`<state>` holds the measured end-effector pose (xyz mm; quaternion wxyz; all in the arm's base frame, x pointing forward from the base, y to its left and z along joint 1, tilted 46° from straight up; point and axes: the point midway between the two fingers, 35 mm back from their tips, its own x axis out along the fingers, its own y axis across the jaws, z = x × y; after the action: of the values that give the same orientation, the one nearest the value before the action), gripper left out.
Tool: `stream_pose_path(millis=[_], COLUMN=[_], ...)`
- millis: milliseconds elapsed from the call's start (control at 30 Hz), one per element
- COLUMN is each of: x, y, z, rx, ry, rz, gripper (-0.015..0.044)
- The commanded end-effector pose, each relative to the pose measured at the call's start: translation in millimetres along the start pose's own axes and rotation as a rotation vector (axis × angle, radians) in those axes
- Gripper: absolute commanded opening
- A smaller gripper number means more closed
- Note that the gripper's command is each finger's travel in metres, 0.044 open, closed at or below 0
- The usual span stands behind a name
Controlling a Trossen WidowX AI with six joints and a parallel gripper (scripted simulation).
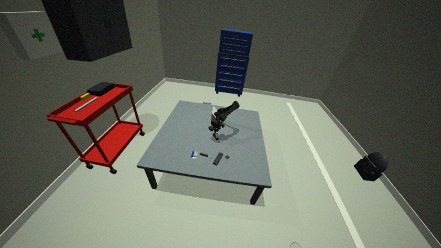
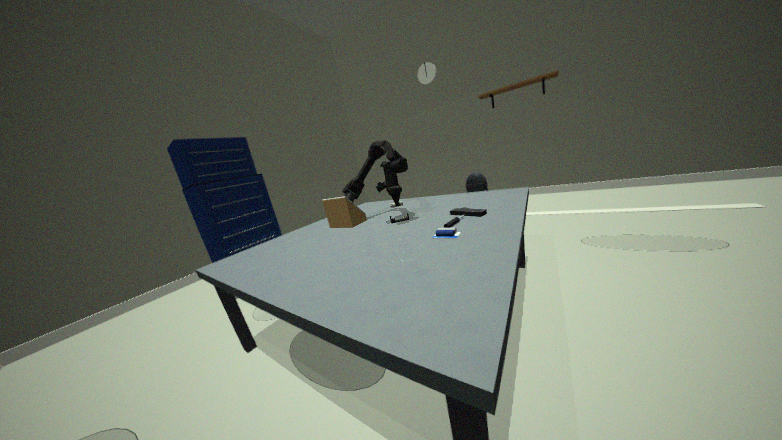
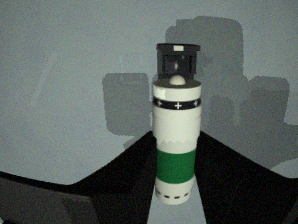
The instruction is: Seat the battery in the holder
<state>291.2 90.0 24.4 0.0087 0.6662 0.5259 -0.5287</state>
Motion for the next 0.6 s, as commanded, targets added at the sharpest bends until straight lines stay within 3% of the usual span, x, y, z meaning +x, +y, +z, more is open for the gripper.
stream_pose_path(millis=[0, 400, 567], x=[0.8, 39.5, 41.2], y=[-3.6, -4.9, -4.8], z=[0.9, 6.8, 7.1], rx=[0.030, 0.013, 0.011], ry=[0.001, -0.243, -0.258], rz=[-0.003, -0.007, -0.011], gripper=[0.0067, 0.0067, 0.0067])
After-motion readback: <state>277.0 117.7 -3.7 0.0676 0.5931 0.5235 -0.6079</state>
